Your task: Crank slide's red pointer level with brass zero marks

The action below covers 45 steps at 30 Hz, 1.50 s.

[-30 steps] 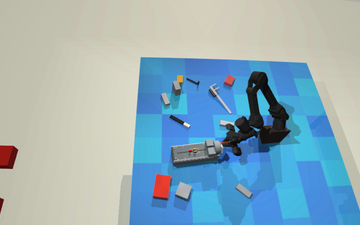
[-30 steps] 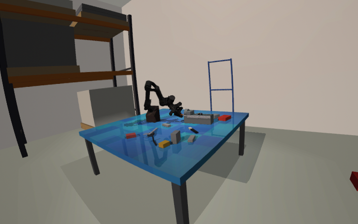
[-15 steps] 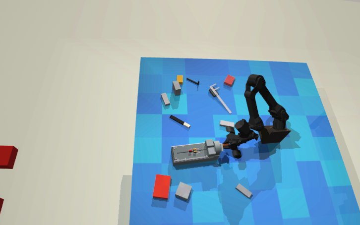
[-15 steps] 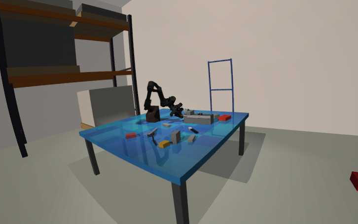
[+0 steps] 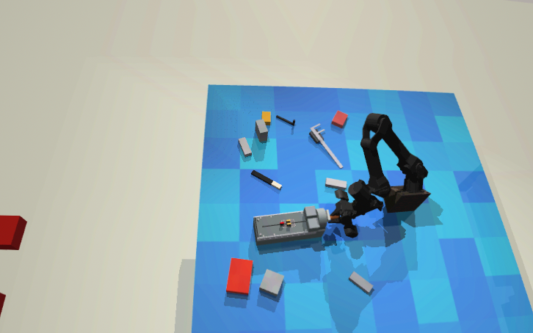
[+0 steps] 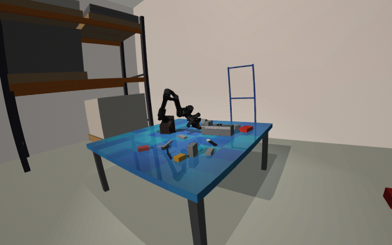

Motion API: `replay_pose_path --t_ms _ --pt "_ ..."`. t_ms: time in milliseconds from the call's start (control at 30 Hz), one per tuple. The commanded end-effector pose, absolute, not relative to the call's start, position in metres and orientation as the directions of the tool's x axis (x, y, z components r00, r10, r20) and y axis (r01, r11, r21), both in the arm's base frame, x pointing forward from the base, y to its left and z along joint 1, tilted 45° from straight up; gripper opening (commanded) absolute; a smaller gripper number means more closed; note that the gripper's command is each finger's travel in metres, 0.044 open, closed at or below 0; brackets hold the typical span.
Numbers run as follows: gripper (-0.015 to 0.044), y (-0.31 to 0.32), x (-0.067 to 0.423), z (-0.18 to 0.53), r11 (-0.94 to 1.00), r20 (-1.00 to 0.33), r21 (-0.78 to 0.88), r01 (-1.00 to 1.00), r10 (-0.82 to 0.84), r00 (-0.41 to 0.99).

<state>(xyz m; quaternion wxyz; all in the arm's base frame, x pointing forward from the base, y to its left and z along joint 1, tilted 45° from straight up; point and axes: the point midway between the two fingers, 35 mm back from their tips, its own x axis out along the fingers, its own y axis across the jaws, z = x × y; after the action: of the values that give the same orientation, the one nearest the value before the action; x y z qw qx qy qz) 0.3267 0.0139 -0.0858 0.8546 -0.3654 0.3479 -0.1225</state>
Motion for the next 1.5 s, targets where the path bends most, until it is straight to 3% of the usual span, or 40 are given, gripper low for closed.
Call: replay_pose_path --t_ms 0,1467 --pt "0.0000 0.019 0.326 -0.093 0.708 -0.520 -0.703 -0.065 -0.450 0.727" --pt "0.0000 0.036 0.325 -0.098 0.709 -0.520 -0.702 -0.064 -0.449 0.727"
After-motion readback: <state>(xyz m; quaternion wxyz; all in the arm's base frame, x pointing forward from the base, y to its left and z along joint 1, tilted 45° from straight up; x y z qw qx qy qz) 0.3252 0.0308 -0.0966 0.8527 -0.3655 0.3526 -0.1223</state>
